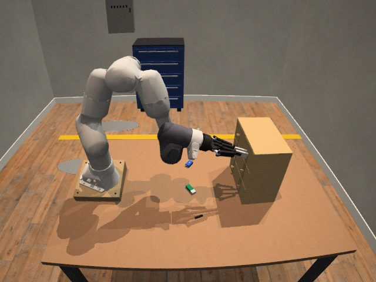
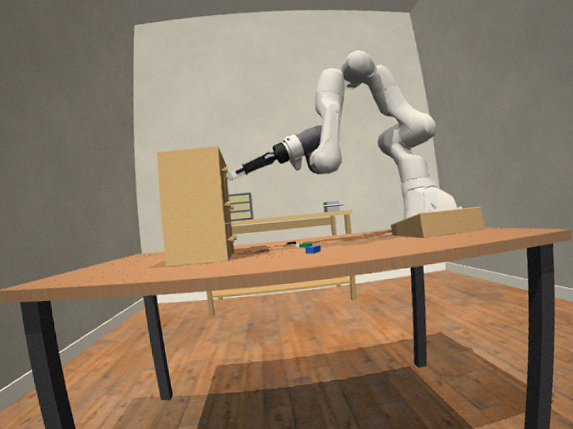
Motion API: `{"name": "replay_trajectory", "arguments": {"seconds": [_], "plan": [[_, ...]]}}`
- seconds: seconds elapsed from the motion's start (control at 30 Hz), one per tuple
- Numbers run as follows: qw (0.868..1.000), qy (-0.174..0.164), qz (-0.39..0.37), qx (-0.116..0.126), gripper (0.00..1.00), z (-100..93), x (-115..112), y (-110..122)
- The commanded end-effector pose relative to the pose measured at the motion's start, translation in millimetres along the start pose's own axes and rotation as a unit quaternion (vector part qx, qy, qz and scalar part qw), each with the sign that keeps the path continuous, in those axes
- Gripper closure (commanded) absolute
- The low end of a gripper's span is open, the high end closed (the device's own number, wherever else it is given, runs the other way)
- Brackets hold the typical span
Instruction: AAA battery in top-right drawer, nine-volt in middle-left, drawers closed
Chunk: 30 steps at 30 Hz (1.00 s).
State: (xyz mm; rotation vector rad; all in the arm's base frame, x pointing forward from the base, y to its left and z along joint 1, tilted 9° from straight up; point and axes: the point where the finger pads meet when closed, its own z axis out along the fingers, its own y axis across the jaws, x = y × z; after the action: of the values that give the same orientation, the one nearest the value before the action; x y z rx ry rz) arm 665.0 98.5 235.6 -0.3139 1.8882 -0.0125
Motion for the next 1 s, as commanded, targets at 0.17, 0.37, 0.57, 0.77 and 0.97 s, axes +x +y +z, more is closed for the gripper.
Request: {"name": "replay_trajectory", "arguments": {"seconds": [0.17,0.37,0.57,0.77,0.97], "plan": [[1.0,0.002,0.001,-0.001,0.92,-2.0,2.2,0.7],[1.0,0.002,0.001,-0.001,0.92,-5.7,3.5,0.7],[1.0,0.002,0.001,-0.001,0.92,-9.2,4.8,0.7],[1.0,0.002,0.001,-0.001,0.92,-15.6,7.1,0.7],[1.0,0.002,0.001,-0.001,0.92,-23.2,9.8,0.6]]}}
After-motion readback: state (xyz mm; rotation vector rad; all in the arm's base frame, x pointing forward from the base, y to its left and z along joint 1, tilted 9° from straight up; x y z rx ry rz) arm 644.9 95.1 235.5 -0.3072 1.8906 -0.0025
